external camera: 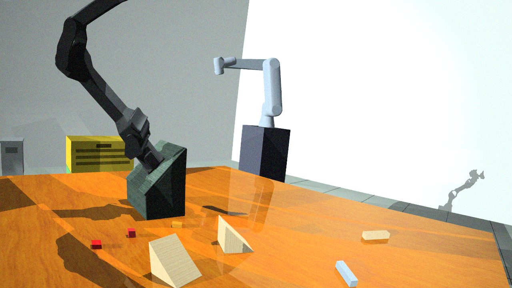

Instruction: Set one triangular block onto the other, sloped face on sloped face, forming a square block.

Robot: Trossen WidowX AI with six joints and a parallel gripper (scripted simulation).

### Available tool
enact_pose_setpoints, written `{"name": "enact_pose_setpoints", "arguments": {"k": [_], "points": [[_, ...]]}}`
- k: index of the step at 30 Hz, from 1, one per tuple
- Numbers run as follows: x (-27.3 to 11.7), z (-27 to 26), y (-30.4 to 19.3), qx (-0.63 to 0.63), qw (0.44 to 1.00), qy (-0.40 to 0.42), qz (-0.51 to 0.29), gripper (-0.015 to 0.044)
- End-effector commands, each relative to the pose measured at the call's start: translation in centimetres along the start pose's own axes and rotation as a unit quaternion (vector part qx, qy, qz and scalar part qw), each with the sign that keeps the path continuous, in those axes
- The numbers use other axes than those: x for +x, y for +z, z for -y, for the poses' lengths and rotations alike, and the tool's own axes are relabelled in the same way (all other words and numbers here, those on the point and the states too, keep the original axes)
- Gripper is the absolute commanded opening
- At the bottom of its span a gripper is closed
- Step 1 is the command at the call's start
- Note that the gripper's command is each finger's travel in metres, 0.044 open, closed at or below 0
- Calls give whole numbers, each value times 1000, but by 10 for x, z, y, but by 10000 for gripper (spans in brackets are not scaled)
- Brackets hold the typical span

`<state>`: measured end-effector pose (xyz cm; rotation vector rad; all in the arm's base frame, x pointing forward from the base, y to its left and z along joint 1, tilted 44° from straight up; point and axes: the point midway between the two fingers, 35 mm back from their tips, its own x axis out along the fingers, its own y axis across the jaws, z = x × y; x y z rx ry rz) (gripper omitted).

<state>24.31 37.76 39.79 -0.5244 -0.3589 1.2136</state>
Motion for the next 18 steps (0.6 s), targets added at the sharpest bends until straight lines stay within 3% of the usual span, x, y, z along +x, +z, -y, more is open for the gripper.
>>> {"name": "enact_pose_setpoints", "arguments": {"k": [1, 9, 18], "points": [[-1, 10, -57, 46, 995, -24, -91, 440], [-27, 27, -160, 120, 952, -82, -270, 440], [-112, 32, -285, 191, 822, -159, -512, 440]]}}
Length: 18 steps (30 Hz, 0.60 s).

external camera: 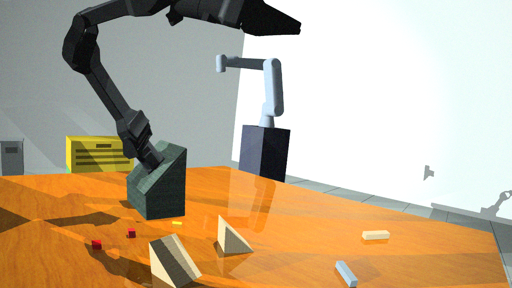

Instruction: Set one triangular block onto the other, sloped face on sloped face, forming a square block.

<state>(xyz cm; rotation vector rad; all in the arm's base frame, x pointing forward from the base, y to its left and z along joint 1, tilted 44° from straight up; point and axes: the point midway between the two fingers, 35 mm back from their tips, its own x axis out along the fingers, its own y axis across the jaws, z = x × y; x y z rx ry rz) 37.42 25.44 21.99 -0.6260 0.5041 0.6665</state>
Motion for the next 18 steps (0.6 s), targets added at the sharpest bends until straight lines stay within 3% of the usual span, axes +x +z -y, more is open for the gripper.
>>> {"name": "enact_pose_setpoints", "arguments": {"k": [1, 8, 15, 18], "points": [[13, 27, -71, 41, 989, -49, -135, 440], [-2, 62, -180, 86, 926, -130, -343, 440], [-54, 89, -275, 90, 810, -202, -543, 440], [-68, 93, -291, 84, 781, -213, -581, 440]]}}
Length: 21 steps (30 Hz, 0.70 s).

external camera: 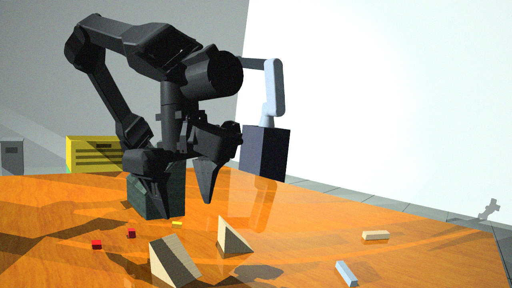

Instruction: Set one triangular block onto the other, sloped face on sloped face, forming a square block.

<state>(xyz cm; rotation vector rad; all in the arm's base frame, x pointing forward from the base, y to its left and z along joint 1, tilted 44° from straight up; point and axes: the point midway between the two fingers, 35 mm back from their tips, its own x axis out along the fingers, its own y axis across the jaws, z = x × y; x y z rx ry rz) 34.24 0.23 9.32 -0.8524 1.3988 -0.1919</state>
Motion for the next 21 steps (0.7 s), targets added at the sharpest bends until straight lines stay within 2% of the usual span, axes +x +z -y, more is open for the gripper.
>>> {"name": "enact_pose_setpoints", "arguments": {"k": [1, 21], "points": [[16, 13, -26, -5, 997, -33, -67, 440], [37, 13, -26, -5, 997, -32, -67, 440]]}}
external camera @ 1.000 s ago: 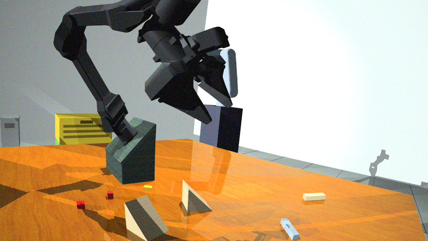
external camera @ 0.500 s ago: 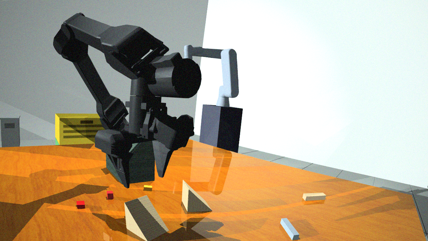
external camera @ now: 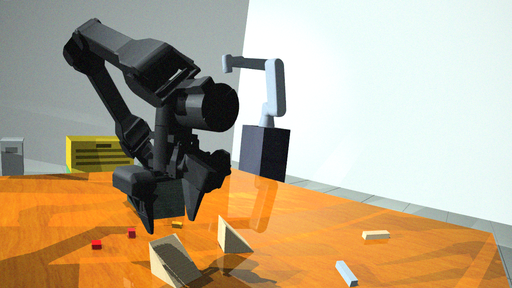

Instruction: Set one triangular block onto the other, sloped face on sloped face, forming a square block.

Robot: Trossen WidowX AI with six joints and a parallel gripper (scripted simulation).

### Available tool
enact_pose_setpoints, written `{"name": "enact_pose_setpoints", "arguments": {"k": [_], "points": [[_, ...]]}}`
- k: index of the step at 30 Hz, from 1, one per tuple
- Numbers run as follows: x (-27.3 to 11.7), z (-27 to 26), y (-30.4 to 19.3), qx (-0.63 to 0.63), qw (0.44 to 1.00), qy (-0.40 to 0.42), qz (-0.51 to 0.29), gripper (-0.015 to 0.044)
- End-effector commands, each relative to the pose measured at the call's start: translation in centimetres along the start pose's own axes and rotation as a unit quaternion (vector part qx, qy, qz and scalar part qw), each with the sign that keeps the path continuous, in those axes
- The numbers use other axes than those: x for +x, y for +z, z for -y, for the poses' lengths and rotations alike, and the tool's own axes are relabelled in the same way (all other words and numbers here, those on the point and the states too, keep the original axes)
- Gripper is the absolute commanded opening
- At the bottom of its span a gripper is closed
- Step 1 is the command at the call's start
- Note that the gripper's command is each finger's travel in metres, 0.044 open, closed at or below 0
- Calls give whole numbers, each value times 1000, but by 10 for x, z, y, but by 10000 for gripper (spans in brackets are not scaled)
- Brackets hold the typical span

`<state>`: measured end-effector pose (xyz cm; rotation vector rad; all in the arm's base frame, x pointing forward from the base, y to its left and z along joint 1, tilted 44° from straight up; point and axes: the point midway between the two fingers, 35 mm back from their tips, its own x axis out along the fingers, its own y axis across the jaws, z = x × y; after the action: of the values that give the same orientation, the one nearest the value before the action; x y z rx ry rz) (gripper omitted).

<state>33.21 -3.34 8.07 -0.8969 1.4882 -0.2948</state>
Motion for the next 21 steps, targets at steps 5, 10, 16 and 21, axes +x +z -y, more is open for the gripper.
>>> {"name": "enact_pose_setpoints", "arguments": {"k": [5, 10, 16, 21], "points": [[16, -1, -1, -4, 1000, -1, -5, 440], [25, -1, 0, -4, 1000, -1, -5, 440], [34, -1, 0, -4, 1000, -1, -5, 440], [43, -1, 0, -4, 1000, -1, -5, 440]]}}
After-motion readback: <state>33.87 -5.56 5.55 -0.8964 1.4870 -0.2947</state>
